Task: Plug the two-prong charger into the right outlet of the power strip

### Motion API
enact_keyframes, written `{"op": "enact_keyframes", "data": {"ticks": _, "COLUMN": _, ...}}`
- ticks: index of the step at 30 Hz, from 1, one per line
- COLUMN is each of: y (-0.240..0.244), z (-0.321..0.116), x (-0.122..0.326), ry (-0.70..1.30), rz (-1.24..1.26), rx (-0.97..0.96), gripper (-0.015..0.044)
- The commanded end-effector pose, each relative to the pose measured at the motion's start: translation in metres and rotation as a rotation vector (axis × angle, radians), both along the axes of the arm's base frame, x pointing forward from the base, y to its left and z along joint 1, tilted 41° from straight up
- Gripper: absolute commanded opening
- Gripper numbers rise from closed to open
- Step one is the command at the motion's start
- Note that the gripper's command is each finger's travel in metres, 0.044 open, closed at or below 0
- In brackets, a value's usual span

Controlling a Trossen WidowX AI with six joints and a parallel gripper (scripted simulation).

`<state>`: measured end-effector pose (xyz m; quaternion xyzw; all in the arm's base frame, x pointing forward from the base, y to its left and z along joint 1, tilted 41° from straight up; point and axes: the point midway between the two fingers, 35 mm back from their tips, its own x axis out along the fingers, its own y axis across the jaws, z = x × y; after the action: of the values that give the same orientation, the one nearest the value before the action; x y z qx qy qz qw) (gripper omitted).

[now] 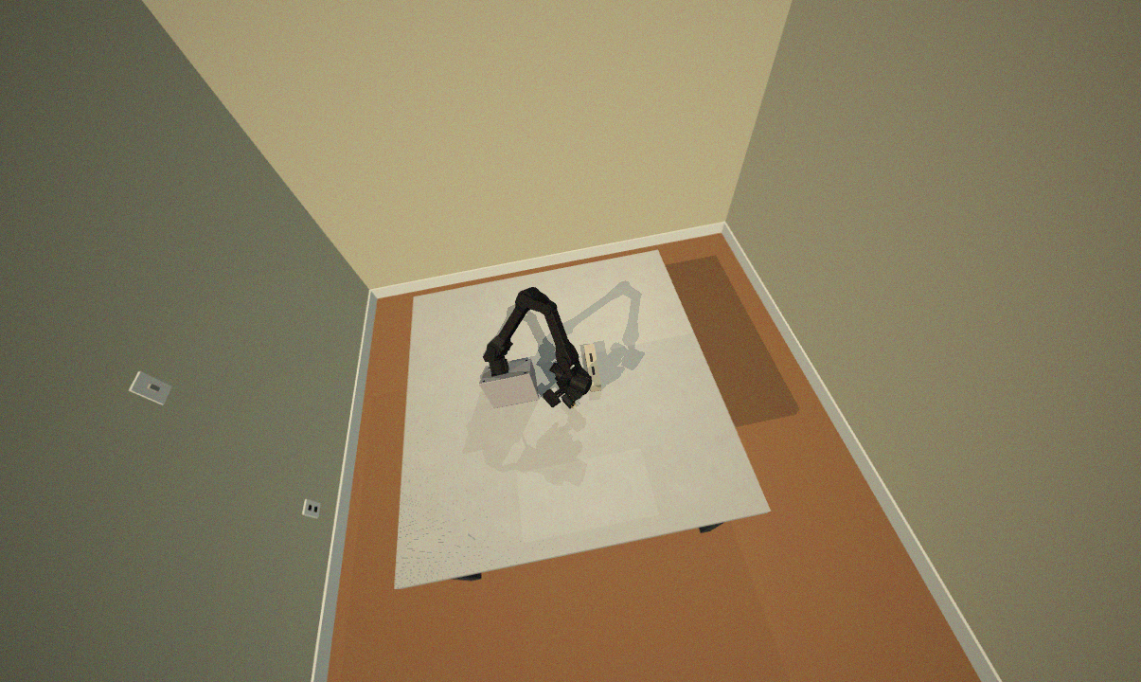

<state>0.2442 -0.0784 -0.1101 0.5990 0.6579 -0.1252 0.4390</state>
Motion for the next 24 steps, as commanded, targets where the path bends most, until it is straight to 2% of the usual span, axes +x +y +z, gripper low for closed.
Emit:
{"op": "enact_keyframes", "data": {"ticks": 1, "y": 0.006, "z": -0.005, "x": -0.005, "ry": 0.026, "rz": 0.035, "rx": 0.018, "gripper": 0.044}}
{"op": "enact_keyframes", "data": {"ticks": 24, "y": 0.024, "z": -0.024, "x": -0.001, "ry": 0.025, "rz": 0.035, "rx": 0.019, "gripper": 0.044}}
